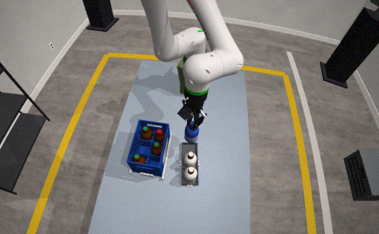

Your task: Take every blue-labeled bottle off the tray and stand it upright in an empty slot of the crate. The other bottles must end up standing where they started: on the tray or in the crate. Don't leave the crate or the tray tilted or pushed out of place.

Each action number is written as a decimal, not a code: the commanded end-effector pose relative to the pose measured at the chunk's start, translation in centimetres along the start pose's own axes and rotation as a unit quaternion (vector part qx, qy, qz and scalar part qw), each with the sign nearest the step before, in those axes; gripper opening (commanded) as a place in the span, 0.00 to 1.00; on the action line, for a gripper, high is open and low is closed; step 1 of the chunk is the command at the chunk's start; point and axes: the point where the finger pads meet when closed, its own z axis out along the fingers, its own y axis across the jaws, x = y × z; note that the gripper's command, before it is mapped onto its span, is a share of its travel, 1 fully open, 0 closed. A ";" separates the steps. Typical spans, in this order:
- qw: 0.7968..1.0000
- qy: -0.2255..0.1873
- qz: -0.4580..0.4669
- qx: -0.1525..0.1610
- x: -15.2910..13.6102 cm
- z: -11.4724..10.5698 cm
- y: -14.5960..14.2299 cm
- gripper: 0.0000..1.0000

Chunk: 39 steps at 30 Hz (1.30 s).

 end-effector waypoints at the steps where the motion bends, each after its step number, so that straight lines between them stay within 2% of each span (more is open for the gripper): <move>1: 1.000 0.001 0.000 0.001 0.1 -0.1 -0.1 0.10; 39: 1.000 0.001 0.000 0.001 0.6 -0.1 0.4 0.10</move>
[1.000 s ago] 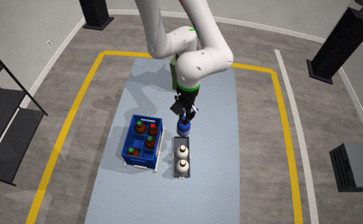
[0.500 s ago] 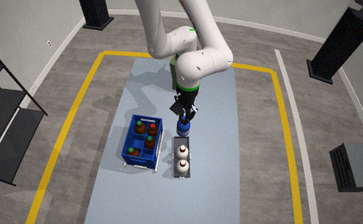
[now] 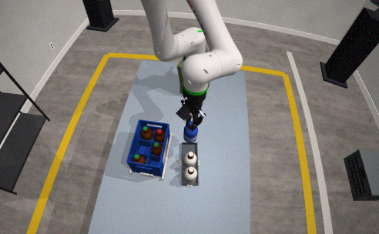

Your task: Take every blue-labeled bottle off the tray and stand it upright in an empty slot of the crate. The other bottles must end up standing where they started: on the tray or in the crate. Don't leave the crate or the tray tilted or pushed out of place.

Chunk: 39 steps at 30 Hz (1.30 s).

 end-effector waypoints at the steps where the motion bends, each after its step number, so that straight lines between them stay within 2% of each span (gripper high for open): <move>1: 1.000 0.001 0.000 0.001 0.2 -0.1 0.1 0.10; 39: 1.000 0.001 0.000 0.001 3.2 -0.1 2.7 0.10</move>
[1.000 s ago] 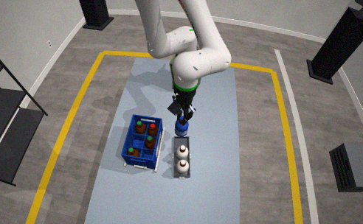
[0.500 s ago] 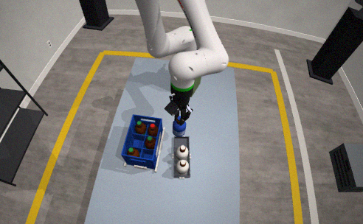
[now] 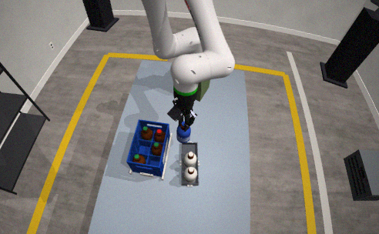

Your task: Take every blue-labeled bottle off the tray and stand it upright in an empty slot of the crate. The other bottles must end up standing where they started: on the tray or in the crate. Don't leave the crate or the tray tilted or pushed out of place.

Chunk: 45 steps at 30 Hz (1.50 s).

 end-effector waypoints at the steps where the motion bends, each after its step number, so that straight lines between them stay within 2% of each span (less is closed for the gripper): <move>1: 1.000 0.001 0.000 0.001 0.5 -0.1 0.4 0.10; 45: 1.000 0.001 0.000 0.001 6.7 -0.1 5.6 0.10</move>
